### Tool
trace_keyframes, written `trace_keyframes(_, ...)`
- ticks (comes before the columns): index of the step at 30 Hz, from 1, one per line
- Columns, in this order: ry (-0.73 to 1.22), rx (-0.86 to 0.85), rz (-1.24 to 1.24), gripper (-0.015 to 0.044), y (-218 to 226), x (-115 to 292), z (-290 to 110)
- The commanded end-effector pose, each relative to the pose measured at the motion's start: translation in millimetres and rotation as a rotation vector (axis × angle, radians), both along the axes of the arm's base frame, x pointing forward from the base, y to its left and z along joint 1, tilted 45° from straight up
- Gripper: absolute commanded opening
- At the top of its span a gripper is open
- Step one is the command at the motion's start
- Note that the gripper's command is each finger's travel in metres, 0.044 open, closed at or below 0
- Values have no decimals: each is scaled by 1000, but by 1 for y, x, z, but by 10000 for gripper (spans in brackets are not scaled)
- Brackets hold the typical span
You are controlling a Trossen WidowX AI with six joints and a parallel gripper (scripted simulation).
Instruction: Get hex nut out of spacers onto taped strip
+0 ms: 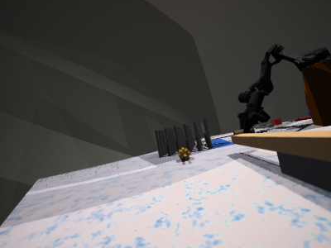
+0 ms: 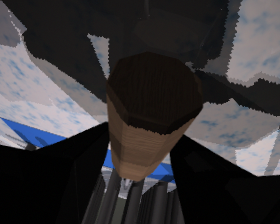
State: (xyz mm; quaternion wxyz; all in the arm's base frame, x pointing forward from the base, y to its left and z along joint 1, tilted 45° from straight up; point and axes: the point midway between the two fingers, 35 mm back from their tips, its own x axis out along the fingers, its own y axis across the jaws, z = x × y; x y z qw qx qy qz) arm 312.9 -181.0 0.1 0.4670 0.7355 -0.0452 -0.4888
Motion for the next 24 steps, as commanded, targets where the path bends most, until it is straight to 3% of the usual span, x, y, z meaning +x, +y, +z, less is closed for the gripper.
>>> trace_keyframes(1,-2,-1,0,0,-1,-3,2)
trace_keyframes(24,0,-1,0,0,-5,-17,6)
